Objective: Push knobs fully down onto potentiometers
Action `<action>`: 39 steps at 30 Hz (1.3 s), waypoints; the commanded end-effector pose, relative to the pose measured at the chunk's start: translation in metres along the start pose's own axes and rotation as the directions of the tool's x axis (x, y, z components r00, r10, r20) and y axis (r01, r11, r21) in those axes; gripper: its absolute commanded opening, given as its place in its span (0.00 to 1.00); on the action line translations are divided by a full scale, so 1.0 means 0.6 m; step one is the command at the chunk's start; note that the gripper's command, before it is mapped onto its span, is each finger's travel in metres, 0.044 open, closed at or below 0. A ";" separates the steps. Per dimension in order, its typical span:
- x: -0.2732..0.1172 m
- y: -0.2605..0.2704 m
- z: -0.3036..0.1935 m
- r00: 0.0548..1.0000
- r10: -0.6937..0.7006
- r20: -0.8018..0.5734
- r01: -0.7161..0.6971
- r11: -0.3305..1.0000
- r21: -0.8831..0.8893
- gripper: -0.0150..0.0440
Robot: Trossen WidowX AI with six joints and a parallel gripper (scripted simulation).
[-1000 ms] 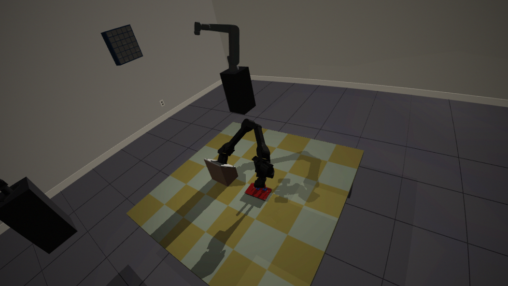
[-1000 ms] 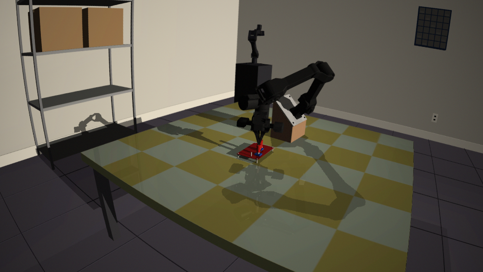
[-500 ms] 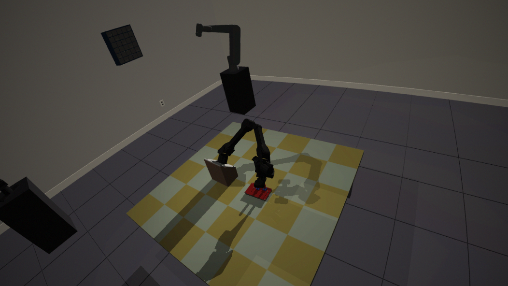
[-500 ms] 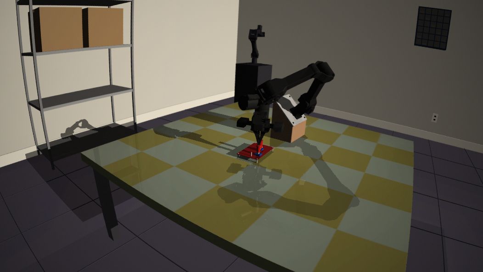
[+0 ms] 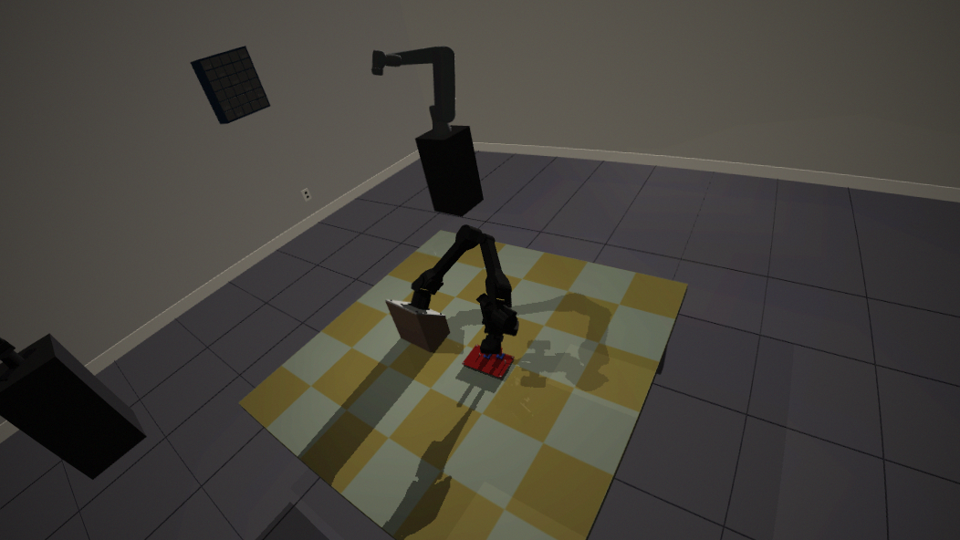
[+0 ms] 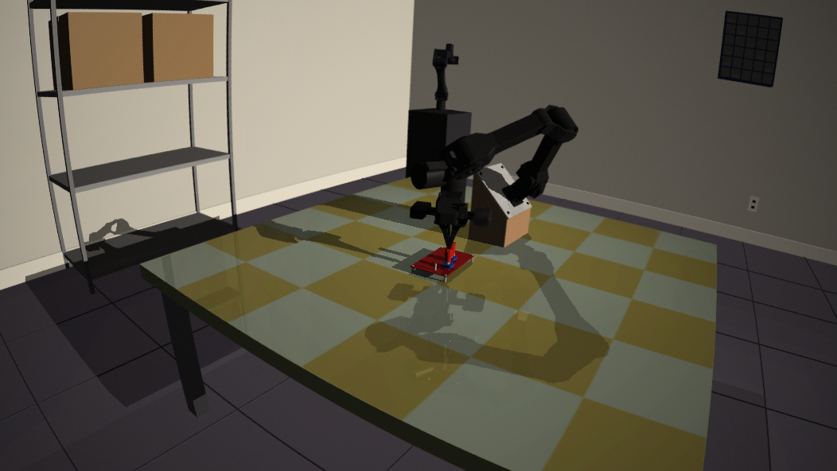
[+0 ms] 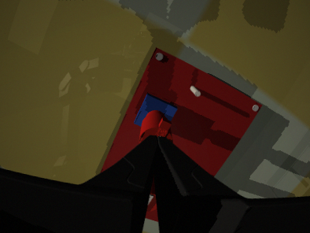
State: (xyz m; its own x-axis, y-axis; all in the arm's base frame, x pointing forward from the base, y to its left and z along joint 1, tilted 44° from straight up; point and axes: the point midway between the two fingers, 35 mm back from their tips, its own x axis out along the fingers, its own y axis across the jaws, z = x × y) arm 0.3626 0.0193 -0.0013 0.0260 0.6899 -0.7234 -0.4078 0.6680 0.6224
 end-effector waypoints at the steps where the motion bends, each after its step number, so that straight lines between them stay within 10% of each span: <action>1: -0.010 0.000 0.001 1.000 -0.002 -0.003 0.001 1.000 -0.005 0.25; 6: -0.022 0.000 0.000 1.000 -0.001 -0.003 0.001 1.000 -0.005 0.25; 15: -0.017 0.000 -0.004 1.000 0.001 -0.001 -0.001 1.000 0.002 0.65; 23: -0.054 0.027 -0.167 1.000 -0.013 -0.010 0.013 1.000 0.004 1.00; 39: -0.051 0.077 -0.282 1.000 -0.001 -0.011 0.001 1.000 0.002 1.00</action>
State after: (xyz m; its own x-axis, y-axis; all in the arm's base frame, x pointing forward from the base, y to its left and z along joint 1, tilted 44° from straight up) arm 0.1913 -0.0184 -0.0001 0.0205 0.6875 -0.7259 -0.4031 0.6701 0.6233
